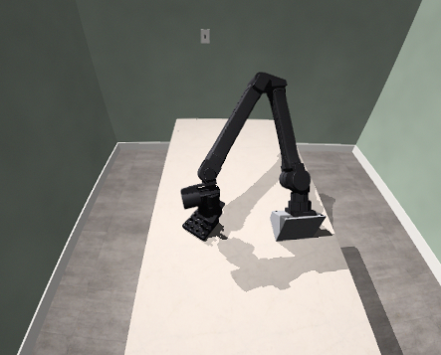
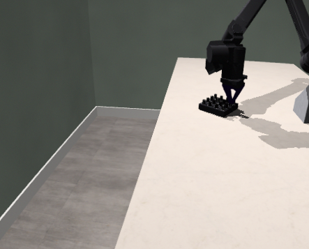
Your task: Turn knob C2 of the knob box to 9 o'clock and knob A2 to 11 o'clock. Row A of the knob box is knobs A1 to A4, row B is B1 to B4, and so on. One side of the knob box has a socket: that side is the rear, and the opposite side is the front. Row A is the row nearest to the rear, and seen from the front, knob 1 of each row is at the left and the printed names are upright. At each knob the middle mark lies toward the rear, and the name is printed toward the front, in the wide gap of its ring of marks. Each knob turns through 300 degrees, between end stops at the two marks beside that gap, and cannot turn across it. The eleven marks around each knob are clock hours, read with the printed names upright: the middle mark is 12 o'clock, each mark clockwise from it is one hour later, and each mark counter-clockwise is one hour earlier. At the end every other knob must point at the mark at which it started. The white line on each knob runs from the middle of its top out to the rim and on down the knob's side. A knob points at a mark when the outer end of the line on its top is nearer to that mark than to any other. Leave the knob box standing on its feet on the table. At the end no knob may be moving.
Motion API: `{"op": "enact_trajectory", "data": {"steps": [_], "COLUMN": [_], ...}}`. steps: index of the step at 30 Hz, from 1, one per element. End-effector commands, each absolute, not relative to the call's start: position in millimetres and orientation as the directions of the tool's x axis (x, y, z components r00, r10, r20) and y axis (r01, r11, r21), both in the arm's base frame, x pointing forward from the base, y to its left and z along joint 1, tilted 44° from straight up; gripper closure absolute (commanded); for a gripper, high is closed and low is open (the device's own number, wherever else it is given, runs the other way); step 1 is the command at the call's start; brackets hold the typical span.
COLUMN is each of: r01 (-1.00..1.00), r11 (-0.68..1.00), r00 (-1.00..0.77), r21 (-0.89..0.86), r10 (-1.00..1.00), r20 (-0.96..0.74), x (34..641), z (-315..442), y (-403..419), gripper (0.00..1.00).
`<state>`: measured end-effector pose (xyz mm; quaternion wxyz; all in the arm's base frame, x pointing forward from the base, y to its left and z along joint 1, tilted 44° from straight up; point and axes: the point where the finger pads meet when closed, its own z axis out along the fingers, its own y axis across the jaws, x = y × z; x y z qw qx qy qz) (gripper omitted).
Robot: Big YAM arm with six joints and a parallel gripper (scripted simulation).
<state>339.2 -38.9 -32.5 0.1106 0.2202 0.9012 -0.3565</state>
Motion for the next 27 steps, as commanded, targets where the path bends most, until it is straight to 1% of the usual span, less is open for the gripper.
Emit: {"op": "enact_trajectory", "data": {"steps": [1,14,27], "r01": [0.468,0.392,0.177], "r11": [0.654,0.678,0.718], "r00": [-0.882,-0.919,-0.983], "r21": [-0.595,-0.622,-0.673], "r10": [0.309,0.253,0.095], "r20": [-0.355,-0.303,-0.157], "x": [342.8,342.8,342.9], "z": [-33.8,-33.8,-33.9], "y": [-39.5,-39.3,-39.2], "gripper": [0.93,0.93,0.93]}}
